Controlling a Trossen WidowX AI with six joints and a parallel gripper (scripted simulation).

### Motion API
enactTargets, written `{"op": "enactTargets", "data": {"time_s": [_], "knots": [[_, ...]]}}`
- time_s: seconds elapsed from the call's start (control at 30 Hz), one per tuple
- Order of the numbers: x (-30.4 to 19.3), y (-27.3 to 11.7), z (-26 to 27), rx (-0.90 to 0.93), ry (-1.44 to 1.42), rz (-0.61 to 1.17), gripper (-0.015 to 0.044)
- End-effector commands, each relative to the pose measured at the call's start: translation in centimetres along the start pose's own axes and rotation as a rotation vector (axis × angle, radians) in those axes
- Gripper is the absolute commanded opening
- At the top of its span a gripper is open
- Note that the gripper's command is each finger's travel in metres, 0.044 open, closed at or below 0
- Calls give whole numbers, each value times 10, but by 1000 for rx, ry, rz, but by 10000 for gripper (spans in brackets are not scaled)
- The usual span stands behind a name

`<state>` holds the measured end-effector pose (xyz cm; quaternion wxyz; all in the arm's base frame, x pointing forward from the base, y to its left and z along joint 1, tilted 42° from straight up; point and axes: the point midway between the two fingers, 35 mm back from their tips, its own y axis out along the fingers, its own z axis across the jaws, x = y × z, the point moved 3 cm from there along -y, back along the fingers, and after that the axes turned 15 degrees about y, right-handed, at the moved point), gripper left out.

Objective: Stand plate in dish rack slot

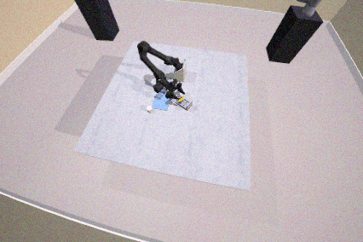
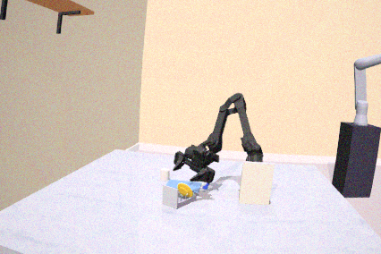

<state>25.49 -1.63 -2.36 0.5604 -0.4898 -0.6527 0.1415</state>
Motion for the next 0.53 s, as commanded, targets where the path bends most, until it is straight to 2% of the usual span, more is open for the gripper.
{"op": "enactTargets", "data": {"time_s": [0.0, 0.27, 0.5], "knots": [[45, -10, 3, -1, 28, -19, 400], [59, -11, -2, -2, 43, -27, 400], [60, -6, 0, 58, 223, 75, 400]]}}
